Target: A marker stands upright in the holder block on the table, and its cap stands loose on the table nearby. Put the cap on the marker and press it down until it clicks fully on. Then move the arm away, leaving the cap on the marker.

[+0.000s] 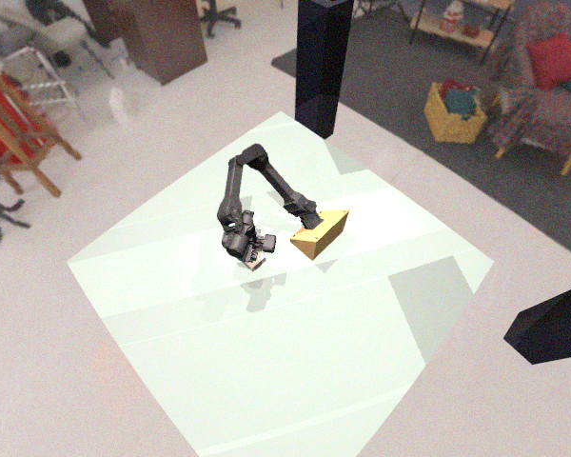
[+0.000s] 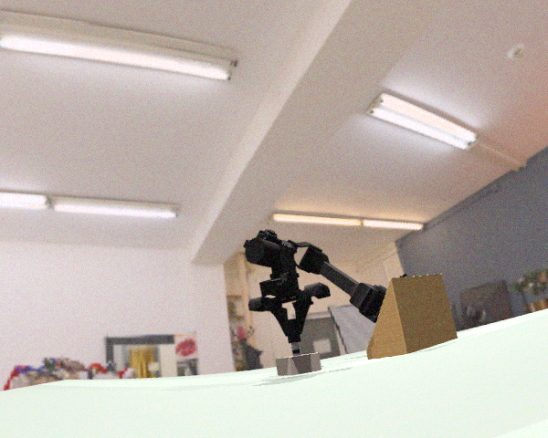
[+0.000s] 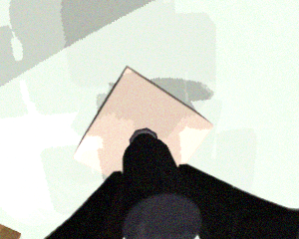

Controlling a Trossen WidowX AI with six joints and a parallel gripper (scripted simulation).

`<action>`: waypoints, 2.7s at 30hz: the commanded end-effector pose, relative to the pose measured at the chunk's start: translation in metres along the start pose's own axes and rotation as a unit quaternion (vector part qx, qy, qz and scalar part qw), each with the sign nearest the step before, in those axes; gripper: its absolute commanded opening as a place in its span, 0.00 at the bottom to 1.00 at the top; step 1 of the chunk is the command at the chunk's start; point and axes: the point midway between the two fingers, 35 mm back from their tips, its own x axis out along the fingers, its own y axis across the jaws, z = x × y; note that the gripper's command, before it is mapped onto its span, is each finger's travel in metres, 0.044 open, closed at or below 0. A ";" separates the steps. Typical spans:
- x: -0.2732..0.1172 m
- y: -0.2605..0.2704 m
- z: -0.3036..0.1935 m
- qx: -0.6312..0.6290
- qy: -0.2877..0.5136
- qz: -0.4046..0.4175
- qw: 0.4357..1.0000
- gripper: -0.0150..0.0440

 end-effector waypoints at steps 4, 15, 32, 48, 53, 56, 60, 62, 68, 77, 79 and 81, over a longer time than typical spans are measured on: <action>0.010 0.000 -0.002 -0.001 0.000 -0.003 1.000 0.25; 0.009 0.000 -0.002 0.001 0.000 -0.001 1.000 0.39; 0.007 0.000 -0.001 -0.001 0.000 -0.001 1.000 1.00; -0.063 0.002 -0.002 0.066 -0.005 -0.006 0.998 0.82; -0.056 0.003 -0.001 0.289 -0.001 -0.002 0.957 0.60; -0.056 0.003 -0.001 0.318 -0.001 -0.002 0.948 0.47; -0.056 0.003 -0.001 0.318 -0.001 -0.002 0.948 0.29; -0.056 0.003 -0.001 0.318 -0.001 -0.002 0.948 0.25; -0.056 0.003 -0.001 0.318 -0.001 -0.002 0.948 0.25; -0.053 0.003 -0.001 0.318 -0.001 -0.002 0.948 0.25; -0.051 0.003 -0.001 0.318 -0.001 -0.002 0.948 0.25; -0.048 0.003 -0.001 0.318 -0.001 -0.002 0.948 0.25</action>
